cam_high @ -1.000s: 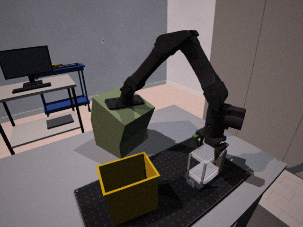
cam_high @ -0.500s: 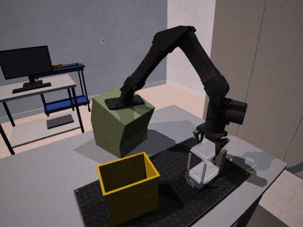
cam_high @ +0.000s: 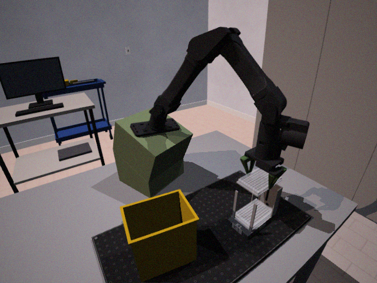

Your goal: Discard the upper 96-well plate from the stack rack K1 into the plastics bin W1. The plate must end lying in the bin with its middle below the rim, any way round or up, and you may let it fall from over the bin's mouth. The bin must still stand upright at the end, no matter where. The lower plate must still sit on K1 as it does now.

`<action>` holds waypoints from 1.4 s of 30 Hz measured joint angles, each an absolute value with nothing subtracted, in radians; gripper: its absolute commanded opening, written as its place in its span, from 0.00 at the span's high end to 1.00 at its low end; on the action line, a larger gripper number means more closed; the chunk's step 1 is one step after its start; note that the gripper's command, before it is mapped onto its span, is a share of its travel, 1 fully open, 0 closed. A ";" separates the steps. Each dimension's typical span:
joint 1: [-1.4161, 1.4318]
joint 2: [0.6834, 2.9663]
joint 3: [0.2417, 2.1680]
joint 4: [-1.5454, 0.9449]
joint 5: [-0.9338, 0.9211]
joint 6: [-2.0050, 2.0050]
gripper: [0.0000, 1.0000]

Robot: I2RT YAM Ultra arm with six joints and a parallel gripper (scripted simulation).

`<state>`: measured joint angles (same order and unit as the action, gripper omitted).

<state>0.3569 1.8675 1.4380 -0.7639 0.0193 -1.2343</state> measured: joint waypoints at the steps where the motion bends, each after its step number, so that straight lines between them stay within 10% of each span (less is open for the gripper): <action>1: 0.357 1.864 1.439 -0.769 0.019 -1.234 1.00; 42: 0.358 1.781 1.508 -0.916 0.019 -1.233 1.00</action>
